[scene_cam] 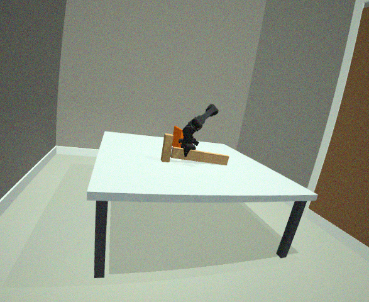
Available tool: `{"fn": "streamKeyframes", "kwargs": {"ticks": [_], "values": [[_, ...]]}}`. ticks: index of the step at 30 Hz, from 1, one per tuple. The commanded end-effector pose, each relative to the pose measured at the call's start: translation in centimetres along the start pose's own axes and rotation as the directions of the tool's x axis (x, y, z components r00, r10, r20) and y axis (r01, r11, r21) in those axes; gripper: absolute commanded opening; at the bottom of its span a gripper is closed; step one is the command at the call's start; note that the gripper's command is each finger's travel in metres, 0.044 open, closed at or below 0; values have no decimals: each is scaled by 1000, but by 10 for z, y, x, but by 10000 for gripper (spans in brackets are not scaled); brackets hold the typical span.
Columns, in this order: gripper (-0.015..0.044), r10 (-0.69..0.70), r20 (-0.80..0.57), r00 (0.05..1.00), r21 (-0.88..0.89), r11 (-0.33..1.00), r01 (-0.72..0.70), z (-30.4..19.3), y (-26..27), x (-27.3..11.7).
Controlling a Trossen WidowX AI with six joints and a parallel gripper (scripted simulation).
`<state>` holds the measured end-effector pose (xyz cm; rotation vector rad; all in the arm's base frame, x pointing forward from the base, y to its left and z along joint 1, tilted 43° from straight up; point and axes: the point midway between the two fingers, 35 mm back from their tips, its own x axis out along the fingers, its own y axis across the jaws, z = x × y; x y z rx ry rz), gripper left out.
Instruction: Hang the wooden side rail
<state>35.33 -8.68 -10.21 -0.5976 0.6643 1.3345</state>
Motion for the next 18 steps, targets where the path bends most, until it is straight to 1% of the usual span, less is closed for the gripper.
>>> {"fn": "streamKeyframes", "kwargs": {"ticks": [1,18], "values": [[0,-6,-4,1000,2,1000,6,-4,0,-3],[0,-6,-4,1000,2,1000,6,-5,-1,-3]]}}
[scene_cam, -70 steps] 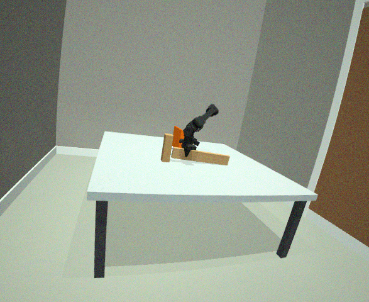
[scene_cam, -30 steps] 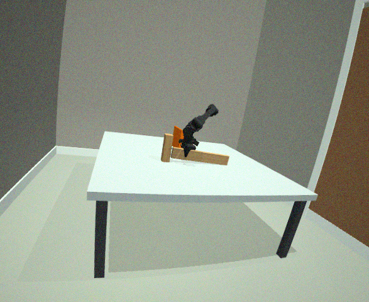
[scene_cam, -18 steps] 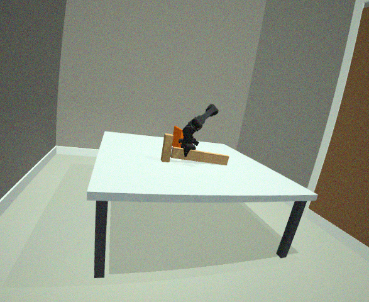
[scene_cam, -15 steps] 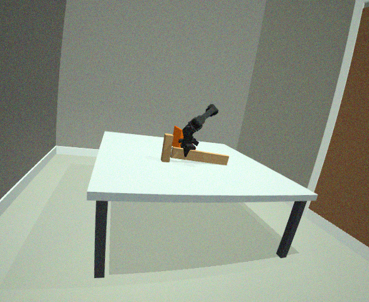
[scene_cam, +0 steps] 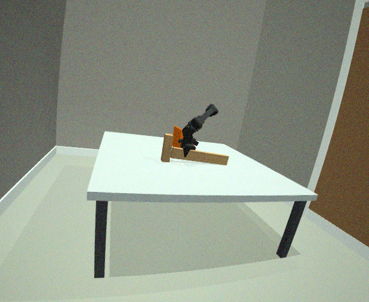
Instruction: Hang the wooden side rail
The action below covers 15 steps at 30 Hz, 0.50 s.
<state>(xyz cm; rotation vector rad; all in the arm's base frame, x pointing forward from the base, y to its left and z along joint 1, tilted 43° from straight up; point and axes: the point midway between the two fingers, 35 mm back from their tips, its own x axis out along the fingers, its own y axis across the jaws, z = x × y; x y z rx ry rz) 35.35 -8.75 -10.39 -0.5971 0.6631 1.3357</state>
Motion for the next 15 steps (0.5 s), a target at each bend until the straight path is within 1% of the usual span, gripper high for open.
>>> {"fn": "streamKeyframes", "kwargs": {"ticks": [1,15], "values": [[0,-7,-5,1000,3,1000,7,-4,0,-4],[0,-7,-5,1000,3,1000,7,-5,0,-4]]}}
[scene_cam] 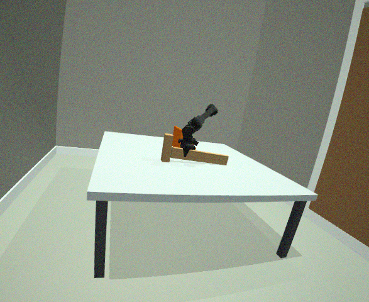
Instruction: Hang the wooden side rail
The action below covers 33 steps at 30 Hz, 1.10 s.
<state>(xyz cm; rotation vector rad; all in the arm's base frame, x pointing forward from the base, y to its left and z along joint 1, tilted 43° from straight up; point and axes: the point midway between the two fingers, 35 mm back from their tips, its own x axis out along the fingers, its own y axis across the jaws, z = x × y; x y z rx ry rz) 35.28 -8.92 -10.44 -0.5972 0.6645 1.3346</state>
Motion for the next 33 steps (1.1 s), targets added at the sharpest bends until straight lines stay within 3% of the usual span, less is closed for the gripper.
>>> {"fn": "streamKeyframes", "kwargs": {"ticks": [1,33], "values": [[0,-7,-4,1000,2,1000,7,-4,0,-3],[0,-7,-4,1000,2,1000,7,-7,0,-3]]}}
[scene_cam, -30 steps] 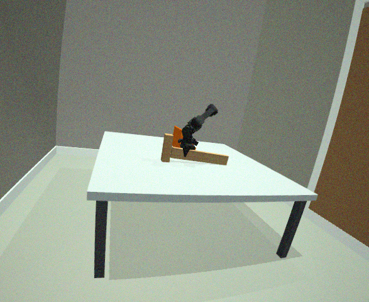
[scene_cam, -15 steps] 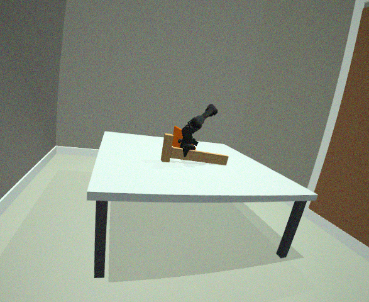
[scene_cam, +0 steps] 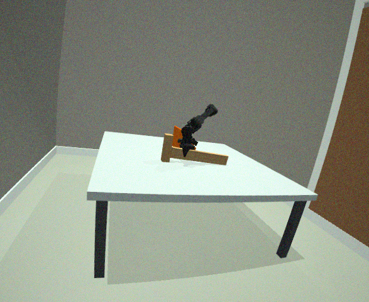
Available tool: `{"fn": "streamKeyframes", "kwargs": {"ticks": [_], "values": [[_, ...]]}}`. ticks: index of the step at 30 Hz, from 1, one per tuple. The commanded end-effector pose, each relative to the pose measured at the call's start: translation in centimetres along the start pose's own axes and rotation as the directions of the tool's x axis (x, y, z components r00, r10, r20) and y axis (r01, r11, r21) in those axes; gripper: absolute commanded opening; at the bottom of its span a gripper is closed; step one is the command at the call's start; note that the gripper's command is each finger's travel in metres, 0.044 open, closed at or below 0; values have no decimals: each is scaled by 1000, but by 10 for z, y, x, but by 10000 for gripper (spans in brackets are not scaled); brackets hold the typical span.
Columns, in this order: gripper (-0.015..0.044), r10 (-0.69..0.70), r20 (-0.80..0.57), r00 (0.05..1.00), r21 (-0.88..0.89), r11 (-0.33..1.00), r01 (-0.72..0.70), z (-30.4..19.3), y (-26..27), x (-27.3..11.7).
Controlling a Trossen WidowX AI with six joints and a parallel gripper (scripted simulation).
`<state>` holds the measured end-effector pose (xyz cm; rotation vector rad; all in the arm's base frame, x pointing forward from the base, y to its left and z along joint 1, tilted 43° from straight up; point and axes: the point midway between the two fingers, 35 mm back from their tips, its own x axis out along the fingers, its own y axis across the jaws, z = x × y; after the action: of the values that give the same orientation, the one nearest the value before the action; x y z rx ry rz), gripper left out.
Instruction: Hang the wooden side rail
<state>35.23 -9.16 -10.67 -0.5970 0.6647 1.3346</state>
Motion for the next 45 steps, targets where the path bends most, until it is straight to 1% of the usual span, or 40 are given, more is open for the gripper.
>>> {"fn": "streamKeyframes", "kwargs": {"ticks": [1,45], "values": [[0,-7,-4,1000,2,1000,7,-4,0,-2],[0,-7,-4,1000,1,1000,7,-6,0,0]]}}
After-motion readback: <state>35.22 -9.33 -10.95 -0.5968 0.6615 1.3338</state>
